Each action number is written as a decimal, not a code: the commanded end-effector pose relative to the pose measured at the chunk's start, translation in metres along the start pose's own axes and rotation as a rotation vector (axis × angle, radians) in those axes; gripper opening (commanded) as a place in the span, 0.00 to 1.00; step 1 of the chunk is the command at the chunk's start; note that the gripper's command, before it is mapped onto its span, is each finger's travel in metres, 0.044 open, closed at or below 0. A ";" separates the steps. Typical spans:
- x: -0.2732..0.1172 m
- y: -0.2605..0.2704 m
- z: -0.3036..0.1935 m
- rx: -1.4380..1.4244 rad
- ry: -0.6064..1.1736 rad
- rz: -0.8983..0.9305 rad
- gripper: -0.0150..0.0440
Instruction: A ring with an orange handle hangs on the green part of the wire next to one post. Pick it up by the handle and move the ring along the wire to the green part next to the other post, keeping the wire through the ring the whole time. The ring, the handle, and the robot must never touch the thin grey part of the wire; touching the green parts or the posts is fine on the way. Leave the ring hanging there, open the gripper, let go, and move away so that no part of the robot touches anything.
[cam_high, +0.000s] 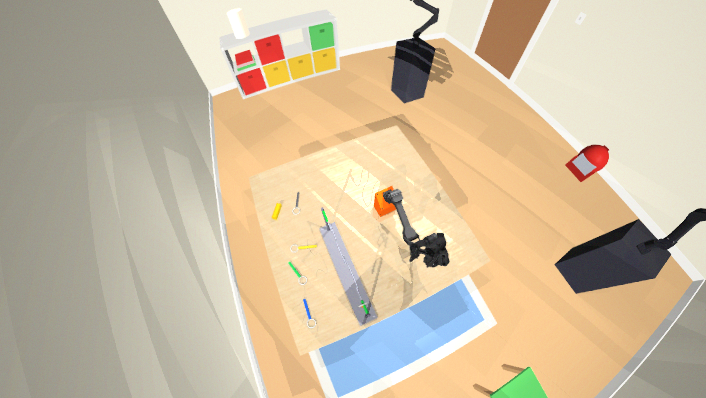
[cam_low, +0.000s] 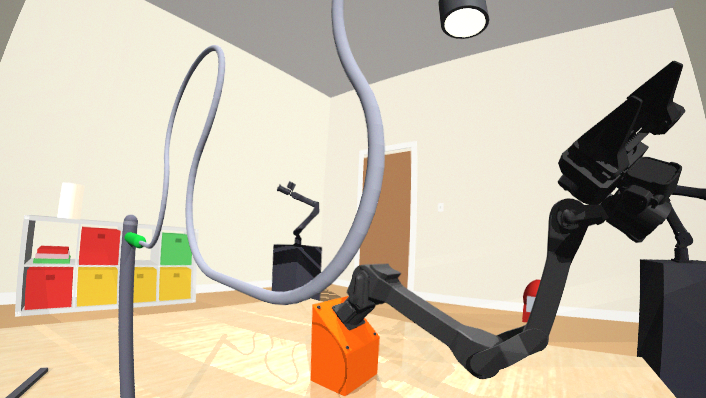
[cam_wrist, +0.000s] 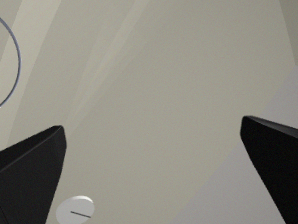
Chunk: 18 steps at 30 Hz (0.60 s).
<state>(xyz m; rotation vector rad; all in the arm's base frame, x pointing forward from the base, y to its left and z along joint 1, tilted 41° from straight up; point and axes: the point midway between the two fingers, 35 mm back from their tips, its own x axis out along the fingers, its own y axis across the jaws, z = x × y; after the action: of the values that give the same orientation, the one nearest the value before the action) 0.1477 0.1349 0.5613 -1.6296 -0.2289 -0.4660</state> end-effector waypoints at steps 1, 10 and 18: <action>0.000 -0.001 0.000 0.003 -0.001 -0.002 0.89; -0.013 -0.046 -0.032 0.264 -0.109 -0.135 0.53; -0.014 -0.080 -0.079 0.580 -0.214 -0.247 0.53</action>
<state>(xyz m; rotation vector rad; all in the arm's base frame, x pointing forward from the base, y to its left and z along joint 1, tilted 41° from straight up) 0.0945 0.0849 0.6202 -1.1948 -0.6049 -0.3894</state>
